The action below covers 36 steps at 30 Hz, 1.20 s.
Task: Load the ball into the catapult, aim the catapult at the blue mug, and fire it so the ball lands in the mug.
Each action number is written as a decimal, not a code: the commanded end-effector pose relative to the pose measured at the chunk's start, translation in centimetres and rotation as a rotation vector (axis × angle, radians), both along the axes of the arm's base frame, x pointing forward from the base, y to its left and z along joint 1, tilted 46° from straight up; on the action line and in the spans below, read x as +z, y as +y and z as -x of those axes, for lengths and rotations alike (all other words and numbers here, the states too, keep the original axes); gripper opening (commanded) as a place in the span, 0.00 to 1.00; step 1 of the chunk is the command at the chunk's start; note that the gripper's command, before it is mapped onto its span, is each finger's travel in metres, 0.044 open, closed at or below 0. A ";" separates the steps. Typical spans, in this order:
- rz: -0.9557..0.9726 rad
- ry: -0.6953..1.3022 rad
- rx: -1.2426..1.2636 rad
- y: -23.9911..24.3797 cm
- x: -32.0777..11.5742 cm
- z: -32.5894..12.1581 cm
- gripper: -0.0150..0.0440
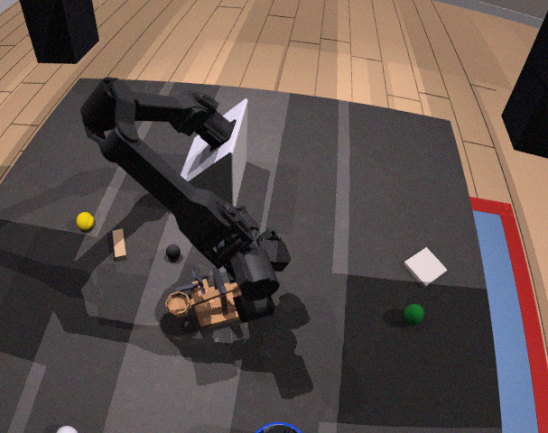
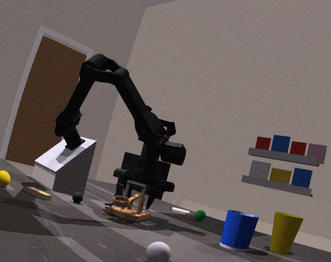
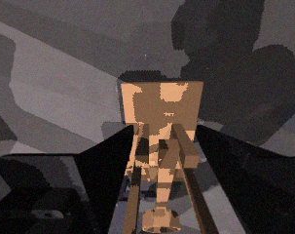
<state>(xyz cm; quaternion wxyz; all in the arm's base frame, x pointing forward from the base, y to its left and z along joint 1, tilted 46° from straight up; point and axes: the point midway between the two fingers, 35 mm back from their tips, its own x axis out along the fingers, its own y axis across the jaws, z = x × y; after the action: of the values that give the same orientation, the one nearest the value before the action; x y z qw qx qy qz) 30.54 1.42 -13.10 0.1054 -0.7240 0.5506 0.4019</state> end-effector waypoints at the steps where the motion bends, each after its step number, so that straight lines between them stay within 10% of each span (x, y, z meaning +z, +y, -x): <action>1: 0.000 -0.001 0.000 0.0 0.0 0.0 0.60; 13: -0.002 0.004 0.000 2.8 2.7 0.3 0.25; 36: -0.041 -0.417 -0.414 5.2 1.7 0.8 0.25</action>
<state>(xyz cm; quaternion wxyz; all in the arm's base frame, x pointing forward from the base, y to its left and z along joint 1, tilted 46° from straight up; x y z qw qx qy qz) 29.33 5.82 -11.16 0.2675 -0.6755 0.6349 0.2628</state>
